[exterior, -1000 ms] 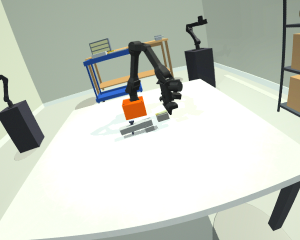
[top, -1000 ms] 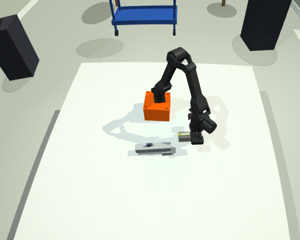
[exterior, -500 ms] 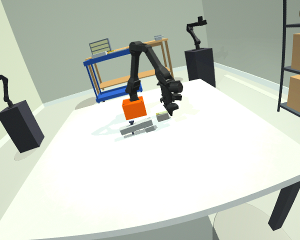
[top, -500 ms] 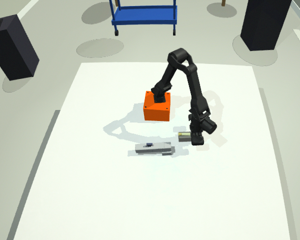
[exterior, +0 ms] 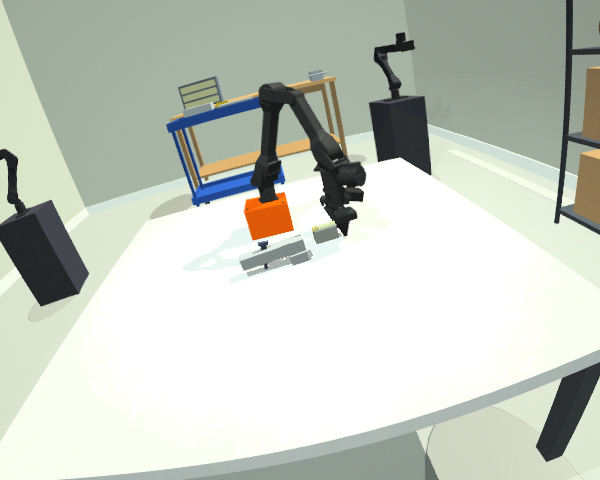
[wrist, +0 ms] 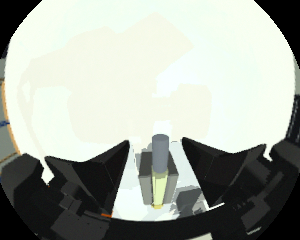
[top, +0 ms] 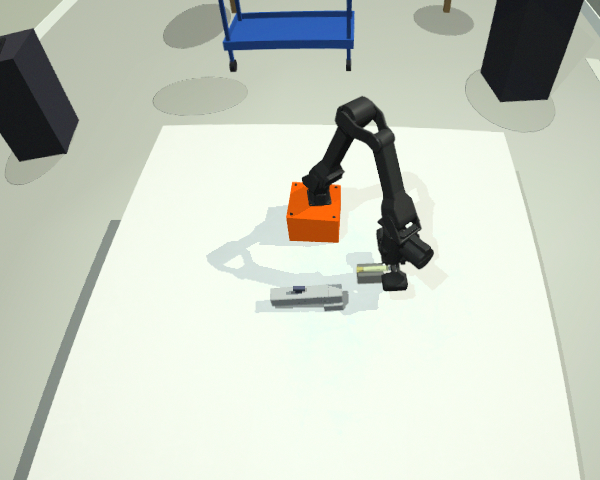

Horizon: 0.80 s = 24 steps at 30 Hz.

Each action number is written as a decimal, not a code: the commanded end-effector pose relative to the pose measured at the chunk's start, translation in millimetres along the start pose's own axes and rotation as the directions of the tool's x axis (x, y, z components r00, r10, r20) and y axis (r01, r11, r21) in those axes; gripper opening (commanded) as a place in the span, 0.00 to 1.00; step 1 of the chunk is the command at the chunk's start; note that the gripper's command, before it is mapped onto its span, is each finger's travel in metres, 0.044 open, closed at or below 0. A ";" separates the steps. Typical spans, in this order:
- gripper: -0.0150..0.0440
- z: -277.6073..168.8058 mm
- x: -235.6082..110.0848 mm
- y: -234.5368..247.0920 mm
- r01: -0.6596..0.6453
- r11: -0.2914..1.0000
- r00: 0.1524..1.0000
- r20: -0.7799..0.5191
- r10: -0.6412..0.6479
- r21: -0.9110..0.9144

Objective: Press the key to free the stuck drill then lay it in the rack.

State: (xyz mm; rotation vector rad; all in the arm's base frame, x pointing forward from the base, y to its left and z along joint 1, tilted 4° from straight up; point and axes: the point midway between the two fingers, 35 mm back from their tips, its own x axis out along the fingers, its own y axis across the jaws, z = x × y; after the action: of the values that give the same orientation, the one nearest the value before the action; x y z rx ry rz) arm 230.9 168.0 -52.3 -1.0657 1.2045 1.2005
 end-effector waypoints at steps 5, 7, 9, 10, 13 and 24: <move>1.00 0.2 -11.8 -0.1 0.000 1.000 1.000 -0.008 0.000 0.002; 1.00 -0.7 -22.2 1.5 -0.001 1.000 1.000 -0.012 0.001 0.004; 1.00 -1.5 -29.7 2.7 -0.001 1.000 1.000 -0.013 0.001 0.004; 1.00 -1.5 -33.8 2.9 -0.001 1.000 1.000 -0.013 0.001 0.004; 1.00 -0.8 -47.2 2.5 0.000 1.000 1.000 -0.013 0.000 0.004; 1.00 3.6 -77.8 -3.1 0.032 0.999 1.000 0.003 -0.031 -0.037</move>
State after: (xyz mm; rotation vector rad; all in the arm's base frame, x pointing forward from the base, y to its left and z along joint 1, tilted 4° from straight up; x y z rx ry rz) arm 233.4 163.9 22.5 -1.0706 1.2049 1.1930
